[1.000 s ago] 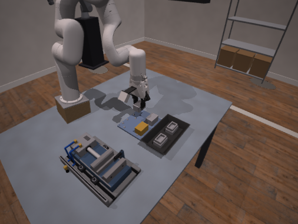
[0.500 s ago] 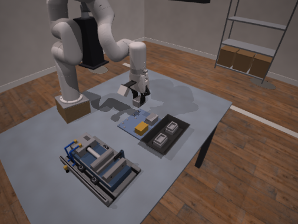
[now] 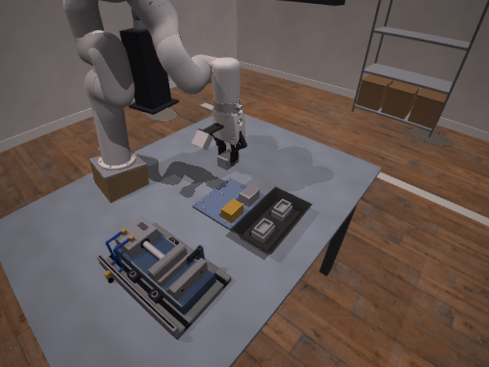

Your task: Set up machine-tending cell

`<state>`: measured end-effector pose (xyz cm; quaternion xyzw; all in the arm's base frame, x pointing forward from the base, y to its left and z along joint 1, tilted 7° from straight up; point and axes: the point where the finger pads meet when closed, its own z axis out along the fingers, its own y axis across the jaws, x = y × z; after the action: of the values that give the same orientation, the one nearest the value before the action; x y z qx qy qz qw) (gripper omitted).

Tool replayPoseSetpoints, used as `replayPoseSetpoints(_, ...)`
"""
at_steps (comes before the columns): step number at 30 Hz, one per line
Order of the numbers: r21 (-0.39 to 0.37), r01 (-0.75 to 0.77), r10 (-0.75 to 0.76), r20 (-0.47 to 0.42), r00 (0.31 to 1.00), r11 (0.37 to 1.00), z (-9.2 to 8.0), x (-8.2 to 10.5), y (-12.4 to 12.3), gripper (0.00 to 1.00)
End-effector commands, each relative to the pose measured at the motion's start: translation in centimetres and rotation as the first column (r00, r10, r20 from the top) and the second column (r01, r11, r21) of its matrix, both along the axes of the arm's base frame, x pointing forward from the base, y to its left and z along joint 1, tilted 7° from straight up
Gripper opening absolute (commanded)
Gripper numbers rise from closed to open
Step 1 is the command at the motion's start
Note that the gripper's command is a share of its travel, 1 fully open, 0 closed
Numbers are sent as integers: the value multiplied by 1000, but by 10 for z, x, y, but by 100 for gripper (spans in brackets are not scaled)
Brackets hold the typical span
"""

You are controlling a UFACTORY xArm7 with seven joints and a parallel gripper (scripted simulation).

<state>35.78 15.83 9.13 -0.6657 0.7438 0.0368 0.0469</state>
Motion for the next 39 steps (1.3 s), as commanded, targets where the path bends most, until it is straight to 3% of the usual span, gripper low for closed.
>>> replayPoseSetpoints(1, -4, 2, -2, 9, 1000, 1000, 10, -1, 0, 0)
replayPoseSetpoints(10, 2, 1, -1, 15, 1000, 1000, 14, 5, -4, 0)
replayPoseSetpoints(13, 26, -4, 3, 41, 999, 1000, 27, 33, -27, 0)
replayPoseSetpoints(21, 51, -8, 4, 74, 997, 999, 41, 72, -74, 0)
replayPoseSetpoints(23, 51, -8, 4, 74, 997, 999, 41, 72, -74, 0)
replayPoseSetpoints(24, 56, -8, 4, 83, 997, 998, 43, 84, -94, 0)
replayPoseSetpoints(39, 57, -5, 0, 96, 995, 998, 38, 118, -188, 0)
